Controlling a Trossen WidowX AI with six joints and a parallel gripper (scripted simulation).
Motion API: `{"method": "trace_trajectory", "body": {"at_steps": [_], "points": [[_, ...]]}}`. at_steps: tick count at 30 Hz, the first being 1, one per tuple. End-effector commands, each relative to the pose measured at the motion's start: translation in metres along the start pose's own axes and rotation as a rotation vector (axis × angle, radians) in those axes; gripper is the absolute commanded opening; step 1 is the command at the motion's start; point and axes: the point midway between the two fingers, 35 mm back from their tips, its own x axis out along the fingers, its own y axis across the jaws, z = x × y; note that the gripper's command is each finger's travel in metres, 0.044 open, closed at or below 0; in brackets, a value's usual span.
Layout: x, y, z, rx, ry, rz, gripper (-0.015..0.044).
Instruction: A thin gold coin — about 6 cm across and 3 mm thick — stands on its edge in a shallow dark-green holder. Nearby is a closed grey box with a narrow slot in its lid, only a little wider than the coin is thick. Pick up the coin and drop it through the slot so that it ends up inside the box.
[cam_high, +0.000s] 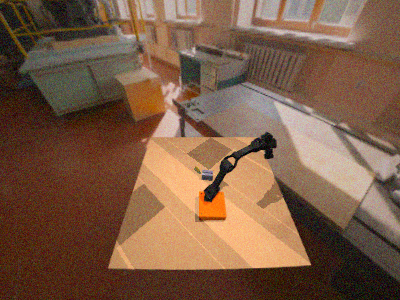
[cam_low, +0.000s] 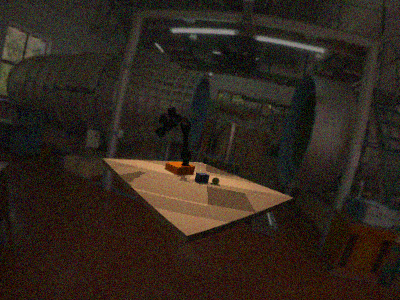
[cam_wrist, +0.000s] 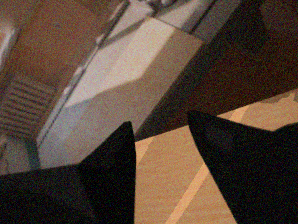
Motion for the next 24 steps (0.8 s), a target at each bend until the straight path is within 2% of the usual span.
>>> {"method": "trace_trajectory", "body": {"at_steps": [1, 6, 12, 17, 24], "points": [[0.003, 0.028, -0.067, -0.172, 0.152, 0.028, 0.0161], [-0.007, 0.056, -0.152, -0.402, 0.332, 0.073, 0.0161], [-0.037, 0.078, -0.254, -0.703, 0.537, 0.154, 0.0161], [-0.077, 0.083, -0.333, -0.977, 0.699, 0.241, 0.0161], [-0.152, 0.067, -0.430, -1.403, 0.914, 0.397, 0.0161]]}}
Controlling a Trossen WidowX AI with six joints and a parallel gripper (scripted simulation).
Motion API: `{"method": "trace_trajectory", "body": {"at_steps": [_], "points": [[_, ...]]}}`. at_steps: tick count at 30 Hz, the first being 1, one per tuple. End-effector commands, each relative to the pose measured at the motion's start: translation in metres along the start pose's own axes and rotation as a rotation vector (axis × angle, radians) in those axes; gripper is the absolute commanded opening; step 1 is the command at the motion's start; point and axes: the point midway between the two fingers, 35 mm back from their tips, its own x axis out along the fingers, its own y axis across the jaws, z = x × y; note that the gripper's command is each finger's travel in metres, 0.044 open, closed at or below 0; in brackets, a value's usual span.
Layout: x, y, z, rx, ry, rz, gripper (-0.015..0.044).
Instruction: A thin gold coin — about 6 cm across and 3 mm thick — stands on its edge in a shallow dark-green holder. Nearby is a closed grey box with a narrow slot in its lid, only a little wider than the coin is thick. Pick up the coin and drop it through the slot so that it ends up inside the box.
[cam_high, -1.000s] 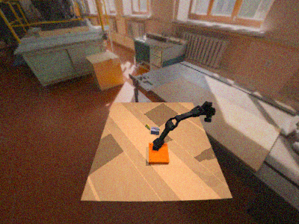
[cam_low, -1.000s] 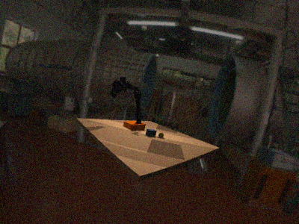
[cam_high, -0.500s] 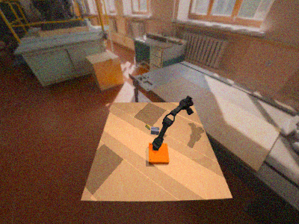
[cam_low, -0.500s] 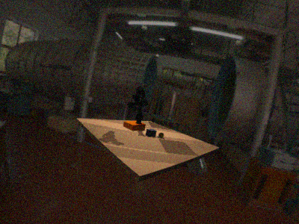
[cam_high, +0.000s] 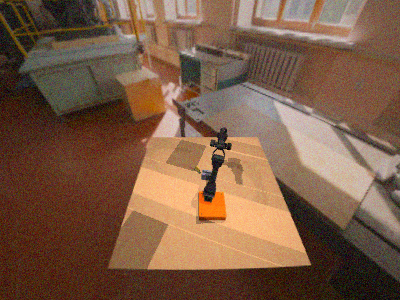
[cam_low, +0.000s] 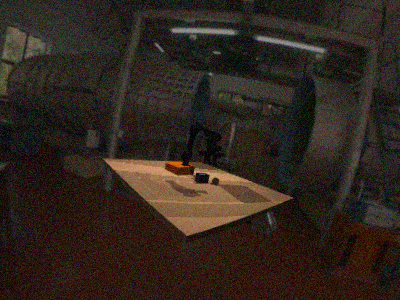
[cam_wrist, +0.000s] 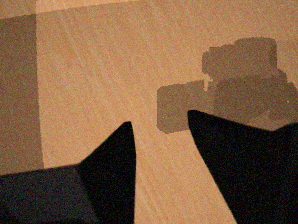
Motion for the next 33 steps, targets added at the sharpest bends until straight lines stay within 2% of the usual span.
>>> {"method": "trace_trajectory", "body": {"at_steps": [1, 7, 12, 18, 22, 33], "points": [[0.008, 0.056, -0.036, -0.254, 0.118, 0.054, 0.0161], [0.009, 0.133, -0.108, -0.687, 0.299, 0.148, 0.0161], [0.001, 0.173, -0.164, -1.002, 0.424, 0.213, 0.0161], [0.000, 0.174, -0.167, -1.013, 0.429, 0.215, 0.0161], [0.029, 0.174, -0.181, -1.013, 0.429, 0.215, 0.0161], [0.046, 0.177, -0.189, -1.013, 0.429, 0.215, 0.0161]]}}
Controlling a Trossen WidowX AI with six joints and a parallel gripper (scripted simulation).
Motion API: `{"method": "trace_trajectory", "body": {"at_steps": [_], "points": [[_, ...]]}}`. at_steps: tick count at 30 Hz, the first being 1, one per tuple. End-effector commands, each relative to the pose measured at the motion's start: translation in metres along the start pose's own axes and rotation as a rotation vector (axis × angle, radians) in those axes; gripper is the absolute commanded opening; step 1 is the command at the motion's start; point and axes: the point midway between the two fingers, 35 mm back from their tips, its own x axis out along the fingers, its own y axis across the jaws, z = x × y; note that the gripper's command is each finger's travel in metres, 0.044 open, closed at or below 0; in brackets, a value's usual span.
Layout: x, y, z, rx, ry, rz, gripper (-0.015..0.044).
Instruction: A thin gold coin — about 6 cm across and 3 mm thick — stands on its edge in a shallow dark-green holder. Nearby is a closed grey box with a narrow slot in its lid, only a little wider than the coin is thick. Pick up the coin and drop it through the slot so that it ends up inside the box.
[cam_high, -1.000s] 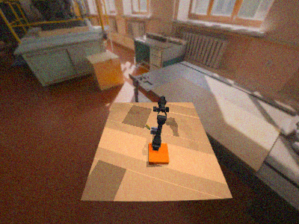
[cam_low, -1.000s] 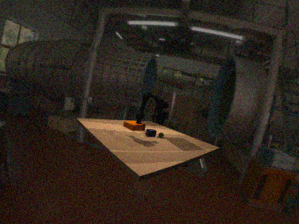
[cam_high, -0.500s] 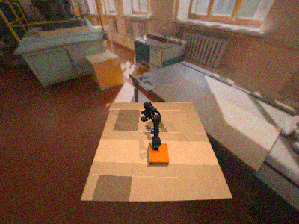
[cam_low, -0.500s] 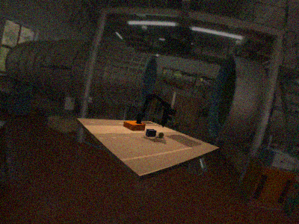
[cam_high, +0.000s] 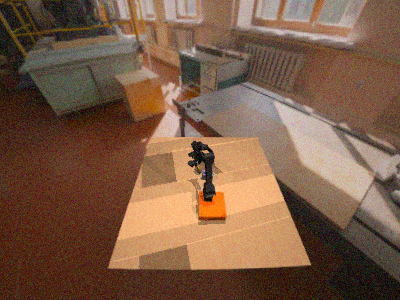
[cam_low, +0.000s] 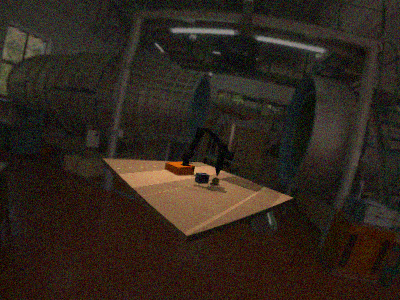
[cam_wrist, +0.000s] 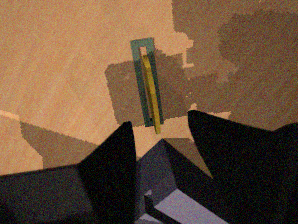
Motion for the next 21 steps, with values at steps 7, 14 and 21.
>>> {"method": "trace_trajectory", "body": {"at_steps": [7, 14, 21], "points": [[0.016, 0.000, 0.001, -0.001, 0.000, 0.001, 0.0161], [0.027, 0.000, 0.002, -0.001, 0.000, 0.001, 0.0161], [0.039, 0.000, 0.002, 0.000, 0.000, 0.001, 0.0161]]}}
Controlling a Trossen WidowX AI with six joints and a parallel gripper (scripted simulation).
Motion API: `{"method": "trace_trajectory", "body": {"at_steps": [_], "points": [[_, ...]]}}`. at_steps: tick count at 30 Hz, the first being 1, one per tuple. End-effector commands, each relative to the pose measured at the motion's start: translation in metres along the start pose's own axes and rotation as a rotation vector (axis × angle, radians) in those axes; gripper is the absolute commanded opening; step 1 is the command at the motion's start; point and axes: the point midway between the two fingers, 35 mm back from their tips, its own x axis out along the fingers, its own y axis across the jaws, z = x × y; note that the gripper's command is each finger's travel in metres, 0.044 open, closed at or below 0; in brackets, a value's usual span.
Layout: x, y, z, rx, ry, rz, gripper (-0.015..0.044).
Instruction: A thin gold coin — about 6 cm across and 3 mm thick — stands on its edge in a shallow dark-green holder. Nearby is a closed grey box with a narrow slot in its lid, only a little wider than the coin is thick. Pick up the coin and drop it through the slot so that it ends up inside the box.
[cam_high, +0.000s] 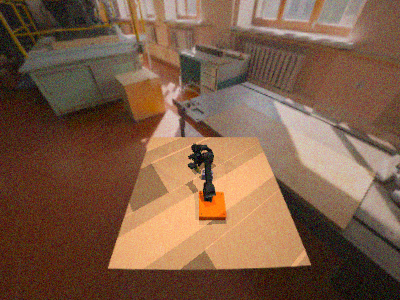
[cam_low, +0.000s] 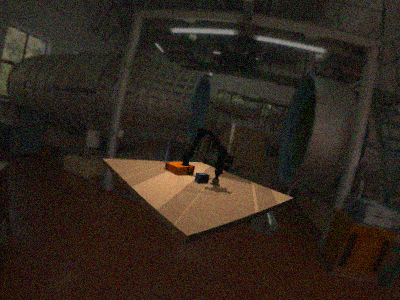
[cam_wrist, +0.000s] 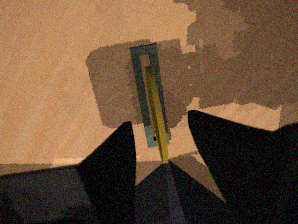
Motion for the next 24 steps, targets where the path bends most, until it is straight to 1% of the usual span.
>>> {"method": "trace_trajectory", "body": {"at_steps": [1, 23, 24], "points": [[0.007, 0.000, -0.001, -0.003, 0.001, 0.002, 0.0161], [0.040, 0.001, -0.003, -0.004, 0.001, 0.001, 0.0161], [0.040, 0.001, -0.003, -0.004, 0.001, 0.001, 0.0134]]}}
